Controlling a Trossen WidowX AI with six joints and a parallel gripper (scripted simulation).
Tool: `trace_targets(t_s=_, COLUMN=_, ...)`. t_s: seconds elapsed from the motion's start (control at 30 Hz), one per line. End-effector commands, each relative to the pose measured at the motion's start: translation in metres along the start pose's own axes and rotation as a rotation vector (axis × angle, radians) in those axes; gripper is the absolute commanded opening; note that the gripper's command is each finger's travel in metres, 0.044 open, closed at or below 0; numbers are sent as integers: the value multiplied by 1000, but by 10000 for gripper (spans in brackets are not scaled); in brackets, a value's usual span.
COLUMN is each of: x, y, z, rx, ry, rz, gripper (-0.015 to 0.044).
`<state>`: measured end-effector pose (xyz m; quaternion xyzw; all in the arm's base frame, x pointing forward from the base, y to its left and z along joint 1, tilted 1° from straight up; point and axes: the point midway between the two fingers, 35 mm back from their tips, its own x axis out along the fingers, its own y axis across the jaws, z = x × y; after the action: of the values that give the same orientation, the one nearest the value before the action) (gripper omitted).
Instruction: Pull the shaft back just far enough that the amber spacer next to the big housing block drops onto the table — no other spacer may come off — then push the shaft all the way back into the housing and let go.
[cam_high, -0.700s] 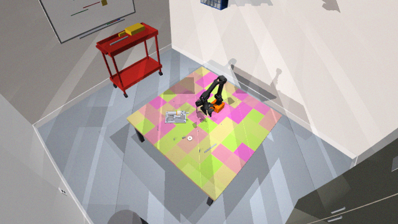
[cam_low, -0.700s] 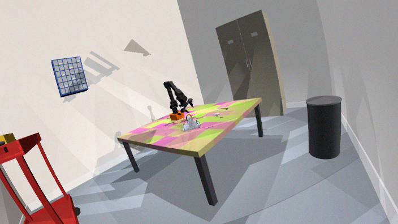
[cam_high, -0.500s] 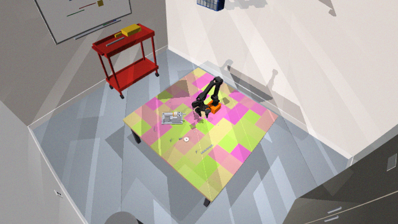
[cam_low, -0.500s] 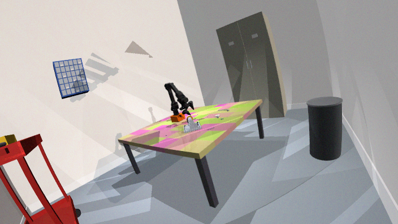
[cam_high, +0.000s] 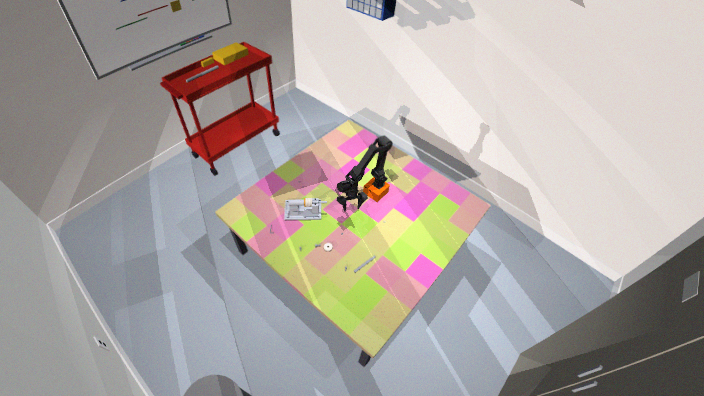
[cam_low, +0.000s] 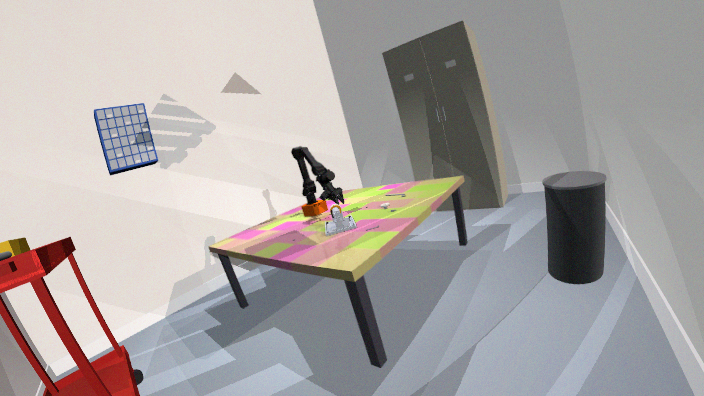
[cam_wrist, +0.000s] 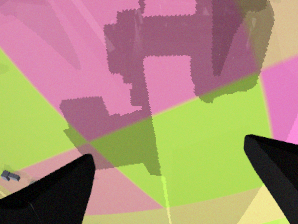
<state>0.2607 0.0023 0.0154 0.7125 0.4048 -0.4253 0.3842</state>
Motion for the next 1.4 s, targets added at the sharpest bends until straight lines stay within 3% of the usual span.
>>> trace_targets(t_s=0.0, x=11, y=15, z=17, rx=-765, ry=-158, rz=68, gripper=440)
trace_targets(t_s=0.4, x=12, y=44, z=32, rx=-1750, ry=-468, rz=12, gripper=440)
trace_targets(t_s=0.77, x=5, y=65, z=42, rx=-2472, ry=-753, rz=-257, gripper=440)
trace_targets(t_s=1.07, x=-5, y=79, z=47, rx=-2974, ry=-950, rz=-688, gripper=440)
trace_targets(t_s=1.37, x=-18, y=91, z=51, rx=-3338, ry=-1022, rz=-1361, gripper=440)
